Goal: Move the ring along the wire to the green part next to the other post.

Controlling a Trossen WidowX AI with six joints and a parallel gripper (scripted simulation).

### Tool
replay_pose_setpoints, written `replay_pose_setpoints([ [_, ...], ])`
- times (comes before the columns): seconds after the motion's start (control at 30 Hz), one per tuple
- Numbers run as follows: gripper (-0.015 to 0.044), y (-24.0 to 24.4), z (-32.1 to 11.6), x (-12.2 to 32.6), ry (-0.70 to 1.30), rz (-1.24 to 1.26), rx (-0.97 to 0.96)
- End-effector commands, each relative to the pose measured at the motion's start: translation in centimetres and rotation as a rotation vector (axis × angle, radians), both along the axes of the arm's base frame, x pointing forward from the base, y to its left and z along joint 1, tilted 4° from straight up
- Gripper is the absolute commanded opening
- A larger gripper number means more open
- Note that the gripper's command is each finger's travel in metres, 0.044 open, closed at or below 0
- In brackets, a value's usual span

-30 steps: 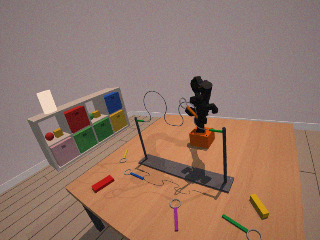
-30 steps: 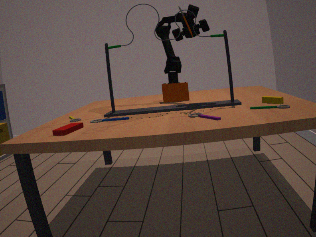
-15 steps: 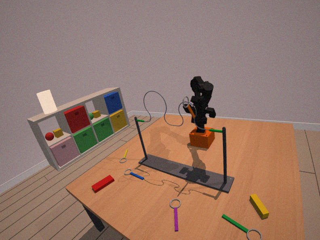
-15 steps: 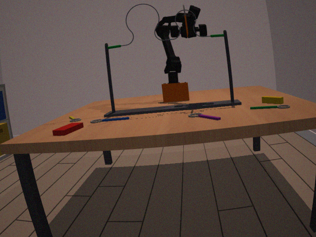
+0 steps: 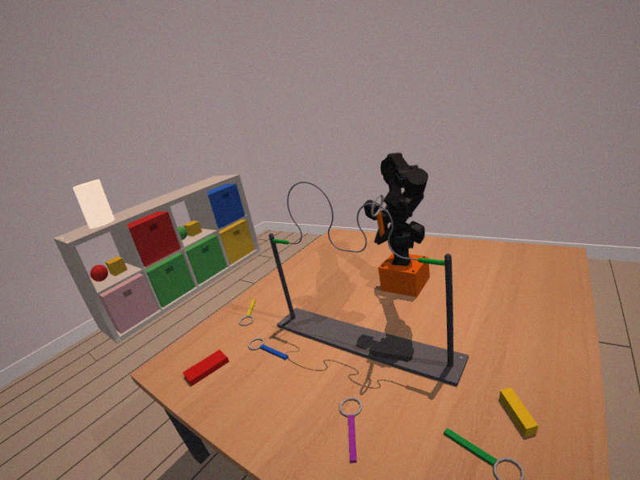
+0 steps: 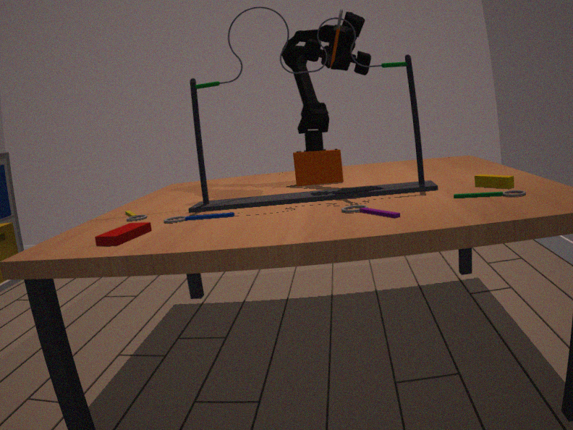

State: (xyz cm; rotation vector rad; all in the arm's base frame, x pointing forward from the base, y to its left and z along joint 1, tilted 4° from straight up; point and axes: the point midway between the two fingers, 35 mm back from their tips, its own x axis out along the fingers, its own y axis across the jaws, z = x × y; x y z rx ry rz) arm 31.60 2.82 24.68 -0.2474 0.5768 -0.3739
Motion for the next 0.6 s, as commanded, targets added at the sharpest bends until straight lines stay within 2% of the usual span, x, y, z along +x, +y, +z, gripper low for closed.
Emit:
replay_pose_setpoints([
  [0.0, -0.0150, -0.6, 0.2, -0.1, 0.013, 0.002, -0.089],
  [0.57, -0.0150, -2.5, 1.3, -0.4, 0.076, 0.018, -0.419],
])
